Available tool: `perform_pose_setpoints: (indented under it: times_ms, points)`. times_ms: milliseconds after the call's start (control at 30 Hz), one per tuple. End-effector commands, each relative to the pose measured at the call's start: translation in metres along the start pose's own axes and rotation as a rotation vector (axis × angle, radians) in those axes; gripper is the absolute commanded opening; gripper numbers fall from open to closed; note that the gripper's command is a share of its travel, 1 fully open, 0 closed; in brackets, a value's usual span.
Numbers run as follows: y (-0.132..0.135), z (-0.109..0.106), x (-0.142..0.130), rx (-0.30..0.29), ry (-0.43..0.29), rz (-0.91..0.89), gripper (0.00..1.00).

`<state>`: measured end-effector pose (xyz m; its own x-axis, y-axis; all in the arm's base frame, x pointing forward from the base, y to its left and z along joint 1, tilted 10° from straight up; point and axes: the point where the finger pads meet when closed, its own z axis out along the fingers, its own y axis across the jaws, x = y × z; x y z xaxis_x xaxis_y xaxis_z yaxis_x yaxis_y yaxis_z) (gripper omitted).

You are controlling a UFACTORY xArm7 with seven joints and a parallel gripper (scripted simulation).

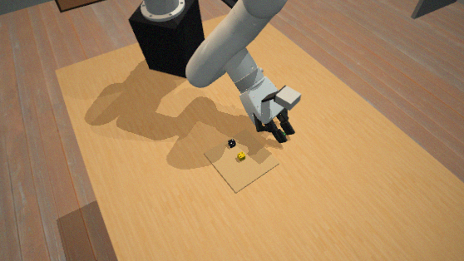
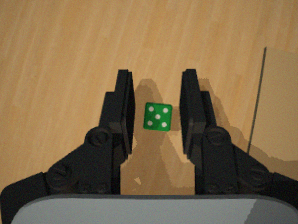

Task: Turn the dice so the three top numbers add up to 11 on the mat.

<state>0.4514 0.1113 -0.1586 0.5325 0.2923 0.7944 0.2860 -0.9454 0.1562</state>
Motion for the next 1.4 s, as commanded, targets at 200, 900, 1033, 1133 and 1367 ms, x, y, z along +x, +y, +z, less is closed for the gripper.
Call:
perform_pose_setpoints:
  times_ms: [200, 900, 1033, 1133, 1367]
  points:
    - [0.0, 0.0, 0.001, 0.0, 0.002, 0.0, 0.31]
    - [0.0, -0.001, 0.001, 0.0, 0.002, 0.0, 0.31]
    - [0.0, -0.007, 0.001, 0.0, 0.002, 0.0, 0.31]
    - [0.0, -0.017, 0.001, 0.0, 0.002, 0.0, 0.31]
    - [0.0, -0.036, 0.001, 0.0, 0.002, 0.0, 0.31]
